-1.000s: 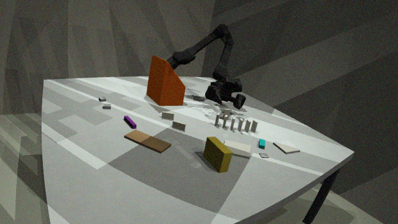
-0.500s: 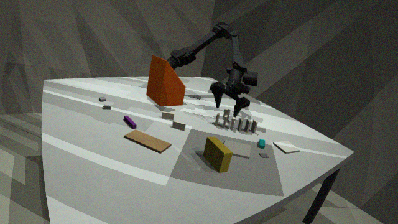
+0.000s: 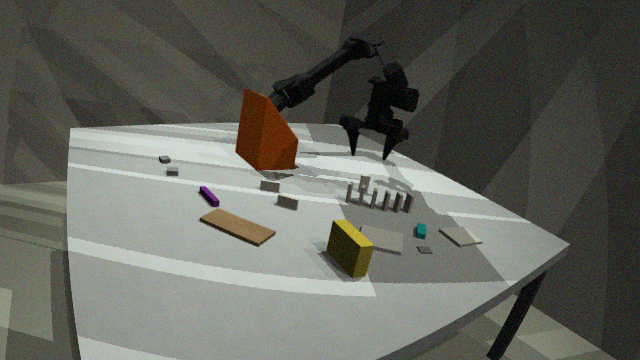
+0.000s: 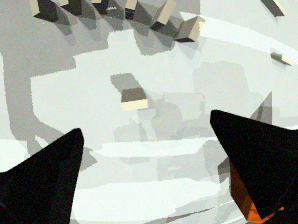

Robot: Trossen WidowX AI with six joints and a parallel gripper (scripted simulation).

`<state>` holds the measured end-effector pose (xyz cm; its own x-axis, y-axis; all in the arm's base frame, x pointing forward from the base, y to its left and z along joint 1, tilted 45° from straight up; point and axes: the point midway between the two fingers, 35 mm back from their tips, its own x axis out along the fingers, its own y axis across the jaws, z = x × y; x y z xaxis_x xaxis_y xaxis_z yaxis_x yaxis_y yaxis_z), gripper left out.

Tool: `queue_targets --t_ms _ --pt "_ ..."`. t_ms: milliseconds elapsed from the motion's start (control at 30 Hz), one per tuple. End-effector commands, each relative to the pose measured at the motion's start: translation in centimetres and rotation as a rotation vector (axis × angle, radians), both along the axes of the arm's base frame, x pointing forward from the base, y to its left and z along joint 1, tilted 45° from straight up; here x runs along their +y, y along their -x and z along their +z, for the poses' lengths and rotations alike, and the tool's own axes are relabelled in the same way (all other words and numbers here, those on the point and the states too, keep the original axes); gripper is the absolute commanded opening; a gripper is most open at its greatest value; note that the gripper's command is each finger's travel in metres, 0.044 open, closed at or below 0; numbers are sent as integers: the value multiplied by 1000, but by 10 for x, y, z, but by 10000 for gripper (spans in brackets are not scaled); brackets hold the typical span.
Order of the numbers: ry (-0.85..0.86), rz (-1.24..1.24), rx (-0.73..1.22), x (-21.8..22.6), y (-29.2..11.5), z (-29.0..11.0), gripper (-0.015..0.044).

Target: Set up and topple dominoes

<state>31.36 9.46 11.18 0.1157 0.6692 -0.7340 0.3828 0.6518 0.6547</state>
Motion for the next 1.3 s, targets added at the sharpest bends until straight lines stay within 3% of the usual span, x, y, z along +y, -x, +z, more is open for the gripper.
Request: queue_targets --t_ms 0,333,833,1267 --pt "-40 15 5 2 1 6 440" --pt "-43 15 5 47 -5 -38 440" --pt "-44 15 5 59 -6 -50 440" --pt "-44 15 5 59 -6 -50 107"
